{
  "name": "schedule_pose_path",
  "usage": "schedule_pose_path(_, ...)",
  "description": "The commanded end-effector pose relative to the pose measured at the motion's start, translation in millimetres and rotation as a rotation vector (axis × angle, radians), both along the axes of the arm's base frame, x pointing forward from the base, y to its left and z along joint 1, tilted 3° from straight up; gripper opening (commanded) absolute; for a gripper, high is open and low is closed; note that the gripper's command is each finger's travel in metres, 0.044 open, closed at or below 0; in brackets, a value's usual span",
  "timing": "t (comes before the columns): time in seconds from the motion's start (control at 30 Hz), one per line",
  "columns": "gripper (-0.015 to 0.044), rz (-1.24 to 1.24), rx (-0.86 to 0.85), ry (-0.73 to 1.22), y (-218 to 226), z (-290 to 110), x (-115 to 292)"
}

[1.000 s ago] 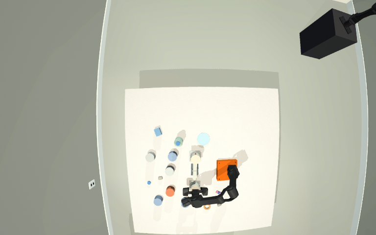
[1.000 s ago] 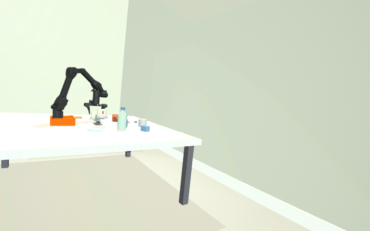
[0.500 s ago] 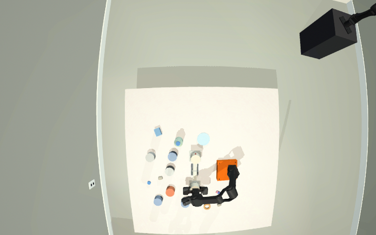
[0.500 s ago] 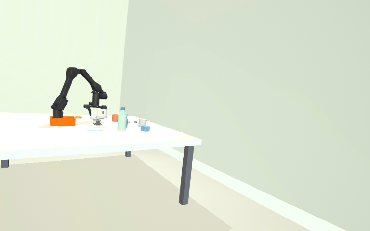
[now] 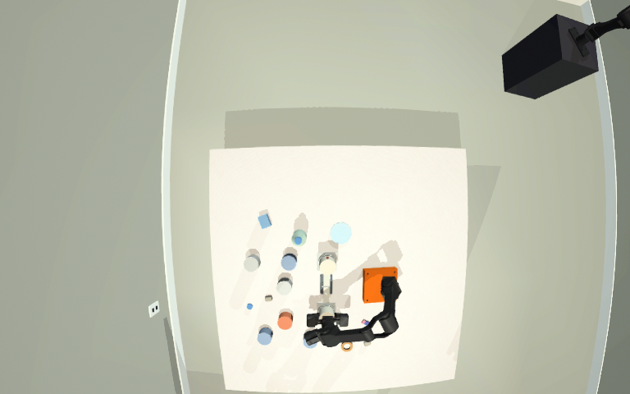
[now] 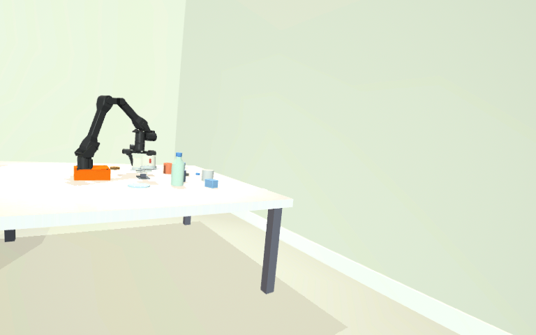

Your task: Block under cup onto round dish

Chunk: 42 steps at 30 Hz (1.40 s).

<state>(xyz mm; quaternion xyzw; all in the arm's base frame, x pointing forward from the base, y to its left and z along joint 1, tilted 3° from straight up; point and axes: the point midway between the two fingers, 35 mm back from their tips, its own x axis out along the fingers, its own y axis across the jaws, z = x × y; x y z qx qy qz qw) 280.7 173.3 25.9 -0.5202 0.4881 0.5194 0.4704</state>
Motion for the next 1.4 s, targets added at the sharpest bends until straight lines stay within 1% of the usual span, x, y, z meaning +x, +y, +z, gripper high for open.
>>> schedule_pose_path(0.0, 0.0019, 0.005, 0.006, -0.005, 1.8, 6.1, 2.4)
schedule_pose_path(0.03, 0.0000, 0.005, 0.006, -0.005, 1.9, 7.3, 2.6)
schedule_pose_path(1.37, 0.0000, 0.005, 0.006, -0.006, 5.8, 57.7, 8.2)
